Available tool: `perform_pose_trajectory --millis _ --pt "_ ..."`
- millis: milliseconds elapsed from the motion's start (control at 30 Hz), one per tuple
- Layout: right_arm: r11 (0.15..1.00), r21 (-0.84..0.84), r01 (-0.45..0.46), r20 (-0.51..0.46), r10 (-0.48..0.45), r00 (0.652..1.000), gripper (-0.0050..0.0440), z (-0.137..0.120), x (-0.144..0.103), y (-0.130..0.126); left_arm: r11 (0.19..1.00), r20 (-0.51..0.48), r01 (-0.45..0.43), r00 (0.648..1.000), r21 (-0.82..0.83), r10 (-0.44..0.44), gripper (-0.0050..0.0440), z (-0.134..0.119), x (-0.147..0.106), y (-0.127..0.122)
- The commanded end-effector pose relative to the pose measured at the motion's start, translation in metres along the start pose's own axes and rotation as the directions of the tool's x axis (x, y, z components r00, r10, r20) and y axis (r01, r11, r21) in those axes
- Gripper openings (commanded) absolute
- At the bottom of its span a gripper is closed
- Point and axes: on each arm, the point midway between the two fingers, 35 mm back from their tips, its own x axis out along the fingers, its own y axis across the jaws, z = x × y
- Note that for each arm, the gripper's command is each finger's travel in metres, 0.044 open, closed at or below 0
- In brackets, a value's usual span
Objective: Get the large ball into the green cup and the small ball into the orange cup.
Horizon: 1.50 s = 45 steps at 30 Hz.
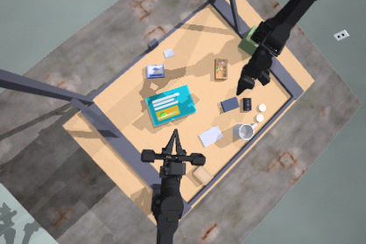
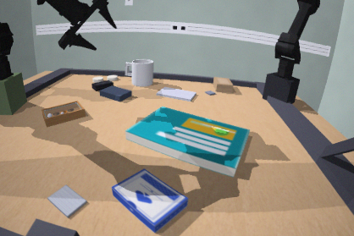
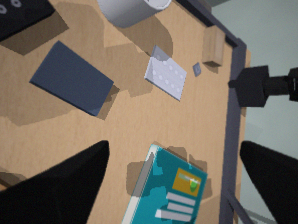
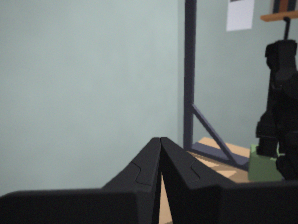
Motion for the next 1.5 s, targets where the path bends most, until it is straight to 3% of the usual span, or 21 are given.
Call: perform_pose_trajectory --millis 0,167,233,267,467,567,600,667,733,1467 --pt "1.0 0.0 0.0 0.019 0.0 1.0 -0.005 0.008 -0.001 0.0 0.97 -0.084 -0.121 0.986 0.211 0.141 0.04 -0.032 0.014 0.018" --pt "1.0 0.0 0.0 0.019 0.0 1.0 -0.005 0.008 -0.001 0.0 0.859 -0.16 -0.221 0.932 0.461 0.326 0.04 -0.066 0.021 0.058" --pt "1.0 0.0 0.0 0.019 0.0 1.0 -0.005 0.008 -0.001 0.0 0.859 -0.16 -0.221 0.932 0.461 0.326 0.04 -0.066 0.021 0.058" --pt "1.0 0.0 0.0 0.019 0.0 1.0 -0.005 0.008 -0.001 0.0 0.781 -0.181 -0.249 0.891 0.573 0.417 0.04 -0.072 0.021 0.067" --pt "1.0 0.0 0.0 0.019 0.0 1.0 -0.005 0.008 -0.001 0.0 0.561 -0.205 -0.237 0.763 0.793 0.613 0.04 -0.103 0.013 0.12" --pt "1.0 0.0 0.0 0.019 0.0 1.0 -0.005 0.008 -0.001 0.0 0.433 -0.196 -0.194 0.682 0.88 0.704 0.04 -0.108 0.008 0.131" --pt "1.0 0.0 0.0 0.019 0.0 1.0 -0.005 0.008 -0.001 0.0 0.419 -0.193 -0.191 0.672 0.888 0.715 0.04 -0.109 0.007 0.134" --pt "1.0 0.0 0.0 0.019 0.0 1.0 -0.005 0.008 -0.001 0.0 0.416 -0.193 -0.19 0.67 0.889 0.717 0.04 -0.109 0.007 0.135" --pt "1.0 0.0 0.0 0.019 0.0 1.0 -0.005 0.008 -0.001 0.0 0.446 -0.193 -0.207 0.69 0.871 0.698 0.04 -0.106 0.008 0.131" --pt "1.0 0.0 0.0 0.019 0.0 1.0 -0.005 0.008 -0.001 0.0 0.453 -0.192 -0.215 0.693 0.865 0.694 0.04 -0.104 0.008 0.133"
